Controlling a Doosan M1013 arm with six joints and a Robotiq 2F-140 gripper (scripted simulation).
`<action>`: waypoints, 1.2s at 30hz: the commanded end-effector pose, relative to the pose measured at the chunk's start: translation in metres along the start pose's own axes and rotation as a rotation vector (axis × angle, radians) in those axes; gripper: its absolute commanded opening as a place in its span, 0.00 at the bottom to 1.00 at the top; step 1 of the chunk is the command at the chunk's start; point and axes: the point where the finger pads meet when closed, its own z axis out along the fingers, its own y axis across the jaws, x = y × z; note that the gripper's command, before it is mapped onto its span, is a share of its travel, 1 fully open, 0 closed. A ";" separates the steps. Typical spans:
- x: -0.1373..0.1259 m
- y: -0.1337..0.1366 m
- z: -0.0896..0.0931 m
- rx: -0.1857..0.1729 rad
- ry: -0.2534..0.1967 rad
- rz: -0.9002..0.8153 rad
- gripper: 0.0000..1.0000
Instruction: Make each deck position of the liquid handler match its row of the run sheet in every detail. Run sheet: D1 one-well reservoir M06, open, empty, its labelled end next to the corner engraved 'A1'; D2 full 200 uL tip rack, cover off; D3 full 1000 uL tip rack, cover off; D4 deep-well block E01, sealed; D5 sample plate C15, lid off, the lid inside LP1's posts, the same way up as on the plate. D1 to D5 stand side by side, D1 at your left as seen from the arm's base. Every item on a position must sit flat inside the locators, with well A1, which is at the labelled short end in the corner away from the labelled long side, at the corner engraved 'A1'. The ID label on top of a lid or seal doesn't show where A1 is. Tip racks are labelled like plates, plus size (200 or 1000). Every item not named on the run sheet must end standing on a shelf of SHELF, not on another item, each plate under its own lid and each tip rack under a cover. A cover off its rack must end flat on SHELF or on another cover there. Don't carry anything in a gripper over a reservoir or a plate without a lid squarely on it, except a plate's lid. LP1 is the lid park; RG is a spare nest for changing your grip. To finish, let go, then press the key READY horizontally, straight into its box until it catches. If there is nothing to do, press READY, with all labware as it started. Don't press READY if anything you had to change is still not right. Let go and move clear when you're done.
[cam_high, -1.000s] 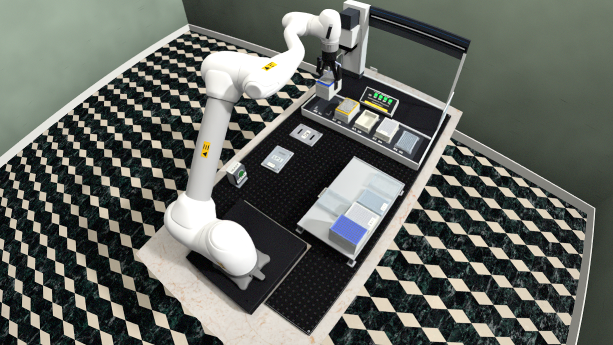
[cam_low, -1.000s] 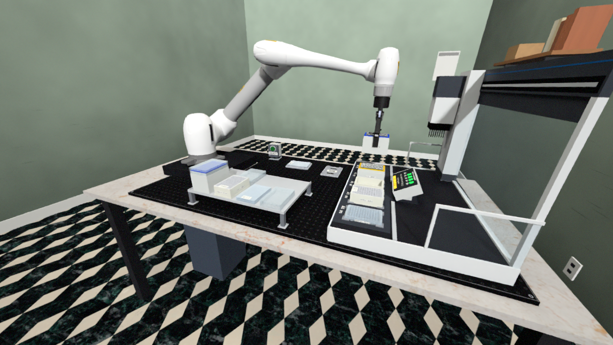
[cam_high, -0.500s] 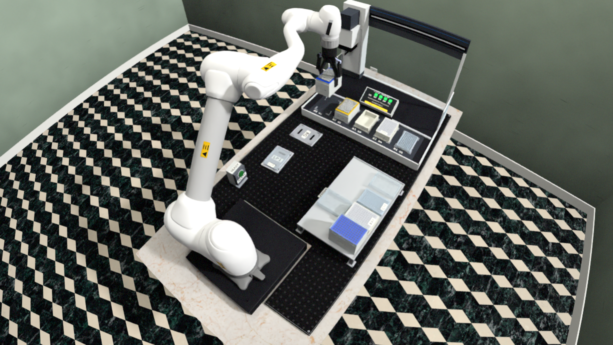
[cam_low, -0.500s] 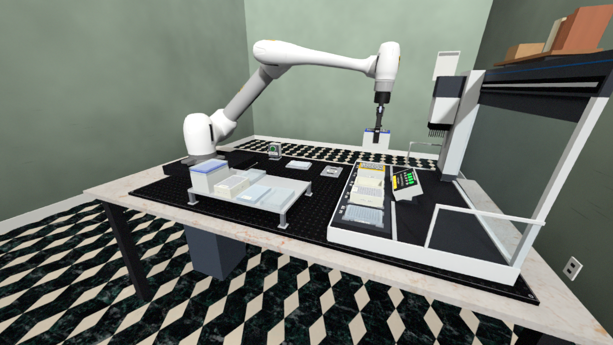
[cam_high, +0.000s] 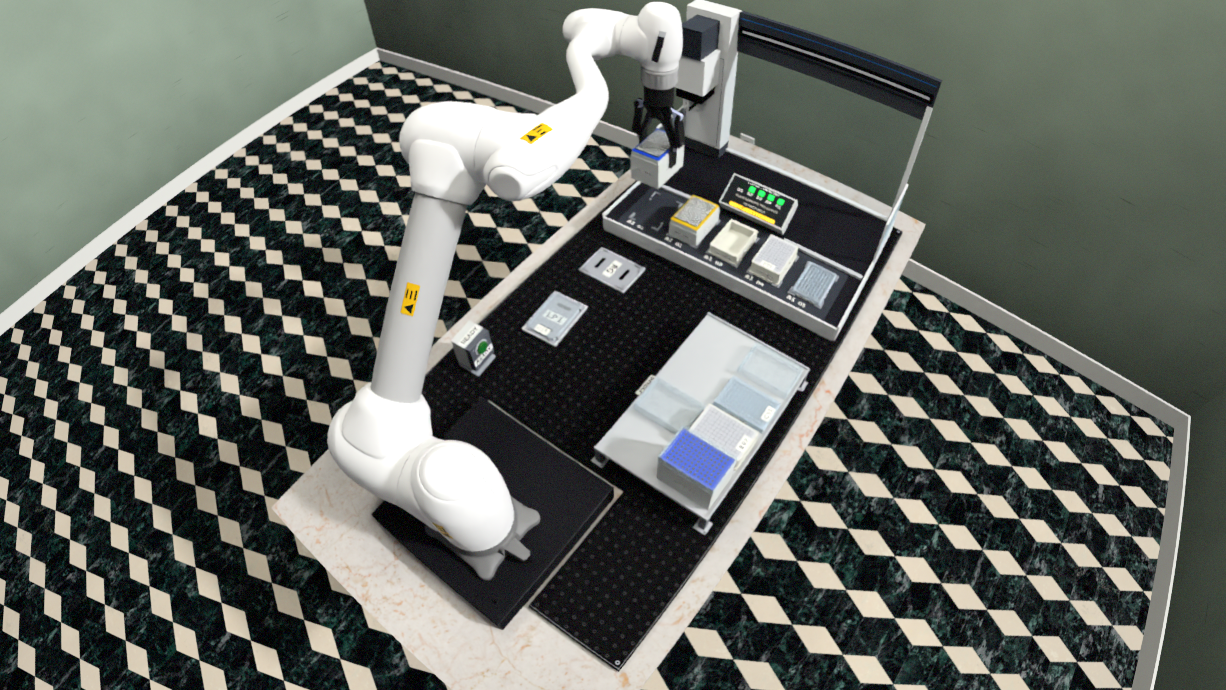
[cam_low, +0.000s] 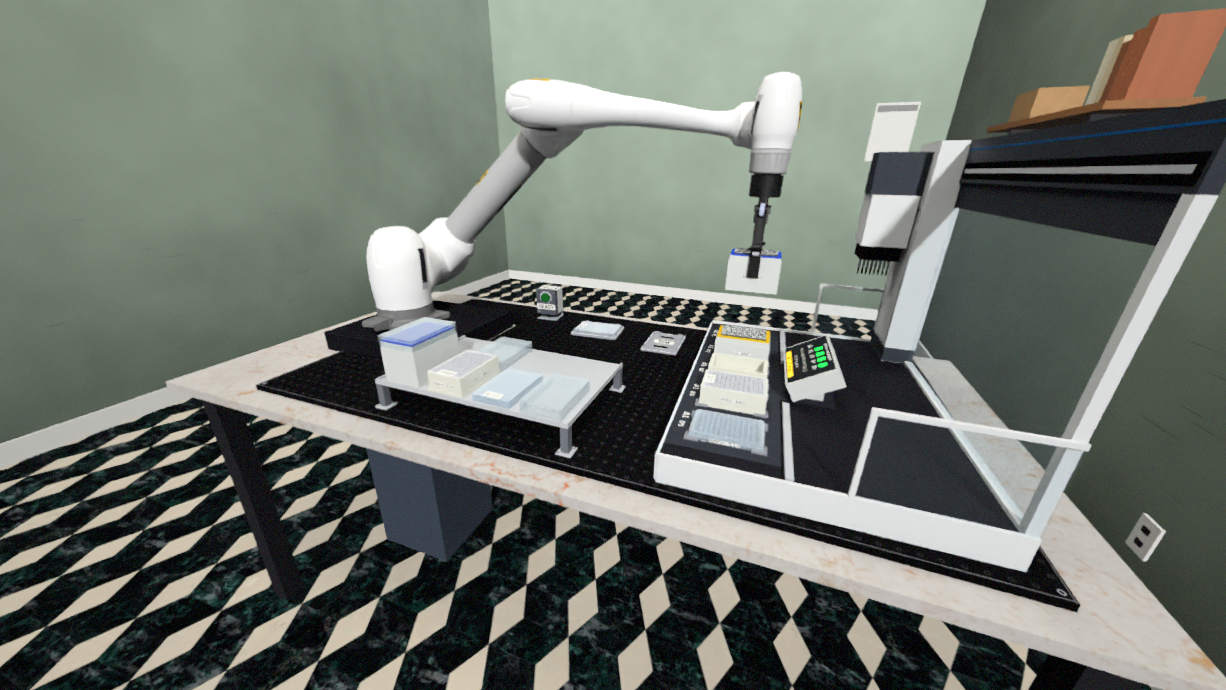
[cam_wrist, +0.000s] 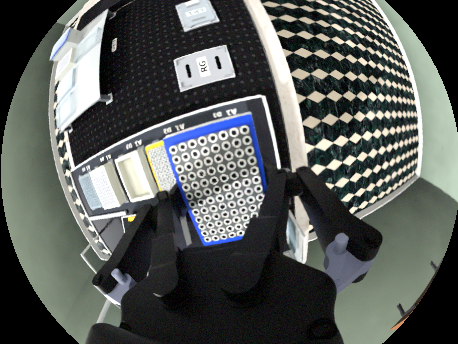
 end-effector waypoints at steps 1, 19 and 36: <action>0.000 0.000 -0.007 -0.001 -0.002 0.000 0.10; 0.000 0.000 -0.033 -0.001 -0.002 0.000 0.10; 0.000 0.000 -0.058 -0.001 -0.002 0.000 0.10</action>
